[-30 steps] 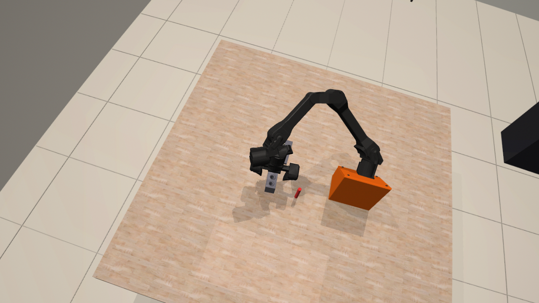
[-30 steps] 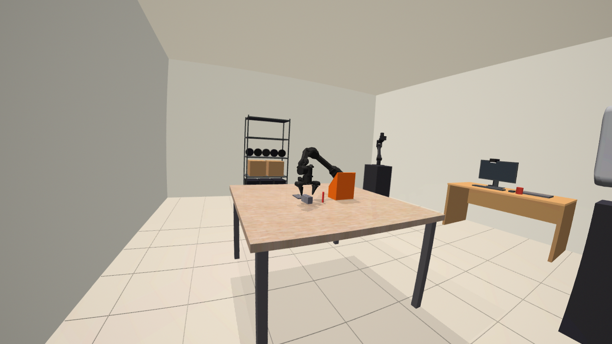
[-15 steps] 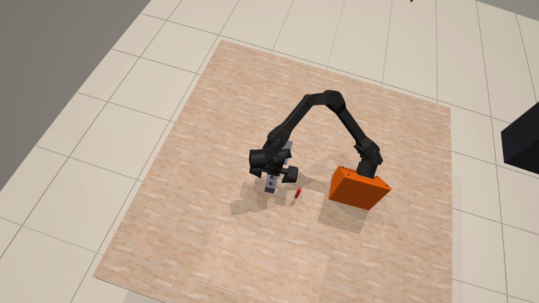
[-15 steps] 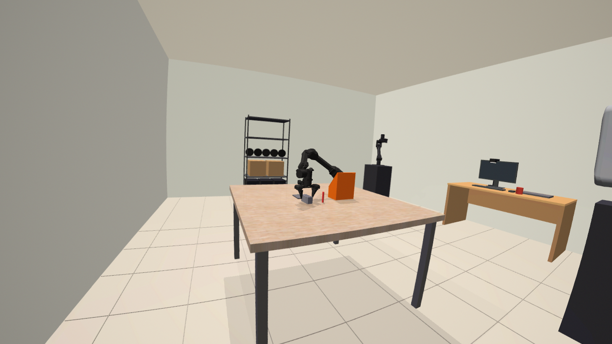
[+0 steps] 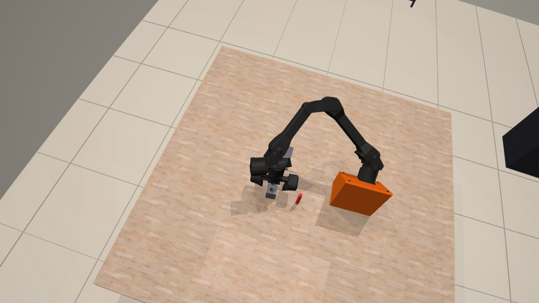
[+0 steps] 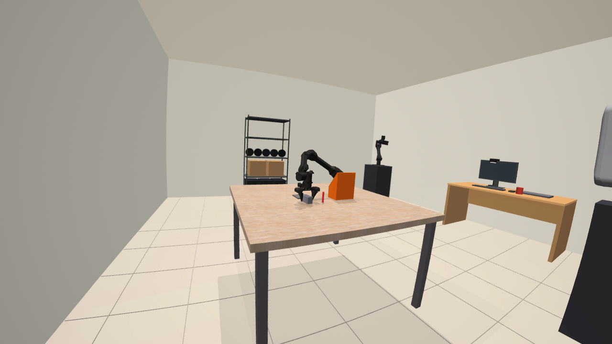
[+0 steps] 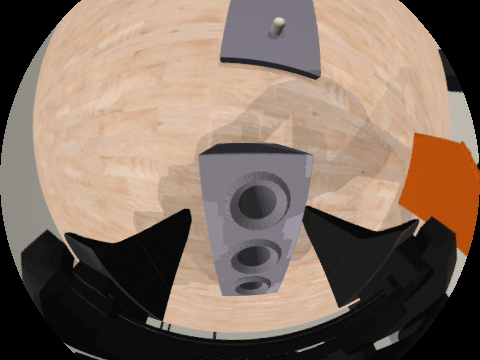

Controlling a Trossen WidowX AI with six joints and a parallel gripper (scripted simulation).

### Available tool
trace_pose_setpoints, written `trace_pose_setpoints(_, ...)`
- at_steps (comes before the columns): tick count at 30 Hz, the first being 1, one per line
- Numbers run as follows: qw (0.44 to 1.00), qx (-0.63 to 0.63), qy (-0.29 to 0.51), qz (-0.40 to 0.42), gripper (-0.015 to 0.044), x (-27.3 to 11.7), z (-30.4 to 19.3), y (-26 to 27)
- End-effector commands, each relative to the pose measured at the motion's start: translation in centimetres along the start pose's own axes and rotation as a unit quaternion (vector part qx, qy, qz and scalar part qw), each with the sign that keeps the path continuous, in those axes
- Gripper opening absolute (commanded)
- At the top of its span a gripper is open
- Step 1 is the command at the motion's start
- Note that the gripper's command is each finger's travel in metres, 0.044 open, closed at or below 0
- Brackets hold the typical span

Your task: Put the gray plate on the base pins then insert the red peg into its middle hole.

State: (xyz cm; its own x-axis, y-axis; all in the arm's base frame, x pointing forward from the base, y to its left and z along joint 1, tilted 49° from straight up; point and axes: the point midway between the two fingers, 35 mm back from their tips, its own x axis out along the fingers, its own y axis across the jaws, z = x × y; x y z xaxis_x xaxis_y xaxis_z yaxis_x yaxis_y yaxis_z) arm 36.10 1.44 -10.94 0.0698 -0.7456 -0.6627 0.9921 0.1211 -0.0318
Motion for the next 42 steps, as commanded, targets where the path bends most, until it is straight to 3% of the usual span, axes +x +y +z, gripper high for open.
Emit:
trace_pose_setpoints(1,1.0,-0.003,-0.003,0.001,0.0309,0.2,0.1,0.0)
trace_pose_setpoints(8,1.0,-0.003,-0.003,0.001,0.0125,0.2,0.1,0.0)
trace_pose_setpoints(17,1.0,-0.003,-0.003,0.001,0.0065,0.2,0.1,0.0)
trace_pose_setpoints(20,1.0,-0.003,-0.003,0.001,0.0,0.0,0.0,0.0)
trace_pose_setpoints(42,1.0,-0.005,0.003,0.002,0.0,-6.6,-0.7,0.9)
